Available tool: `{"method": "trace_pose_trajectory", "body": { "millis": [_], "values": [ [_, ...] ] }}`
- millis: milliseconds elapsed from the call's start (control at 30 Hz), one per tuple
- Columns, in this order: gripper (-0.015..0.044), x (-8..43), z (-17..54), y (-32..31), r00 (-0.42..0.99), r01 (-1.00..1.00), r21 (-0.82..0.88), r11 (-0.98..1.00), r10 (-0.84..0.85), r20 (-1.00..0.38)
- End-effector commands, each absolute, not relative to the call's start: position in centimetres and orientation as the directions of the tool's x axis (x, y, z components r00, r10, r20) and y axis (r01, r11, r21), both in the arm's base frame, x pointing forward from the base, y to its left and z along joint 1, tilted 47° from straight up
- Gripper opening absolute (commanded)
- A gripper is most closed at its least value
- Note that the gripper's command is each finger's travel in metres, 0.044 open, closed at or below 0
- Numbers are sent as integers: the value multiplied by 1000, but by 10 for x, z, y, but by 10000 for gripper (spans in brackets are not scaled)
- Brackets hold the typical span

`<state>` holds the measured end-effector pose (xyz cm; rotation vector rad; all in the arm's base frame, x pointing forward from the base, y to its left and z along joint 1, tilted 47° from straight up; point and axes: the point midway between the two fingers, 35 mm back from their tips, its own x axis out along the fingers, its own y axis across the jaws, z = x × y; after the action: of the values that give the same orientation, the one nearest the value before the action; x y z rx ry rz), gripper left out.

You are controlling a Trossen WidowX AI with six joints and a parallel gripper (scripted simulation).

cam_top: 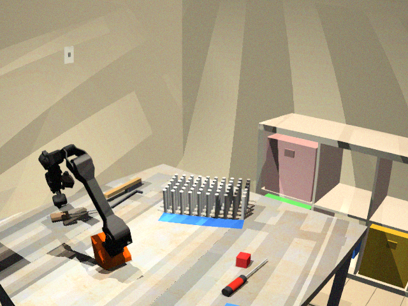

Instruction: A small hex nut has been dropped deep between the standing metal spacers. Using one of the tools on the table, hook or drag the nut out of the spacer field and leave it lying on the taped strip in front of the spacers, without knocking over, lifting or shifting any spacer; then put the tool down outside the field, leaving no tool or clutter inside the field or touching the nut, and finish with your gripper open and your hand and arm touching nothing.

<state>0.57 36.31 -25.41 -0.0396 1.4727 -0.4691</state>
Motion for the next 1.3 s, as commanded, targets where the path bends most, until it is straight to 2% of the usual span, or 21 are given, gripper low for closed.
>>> {"method": "trace_pose_trajectory", "body": {
  "millis": [0,633,833,1267],
  "values": [
    [440,-2,-260,359,23,329,-330,885,-357,-934],
    [440,1,-254,353,24,329,-330,885,-357,-934],
    [282,1,-254,353,24,329,-330,885,-357,-934],
    [280,0,-257,350,24,329,-330,885,-357,-934]
  ]
}}
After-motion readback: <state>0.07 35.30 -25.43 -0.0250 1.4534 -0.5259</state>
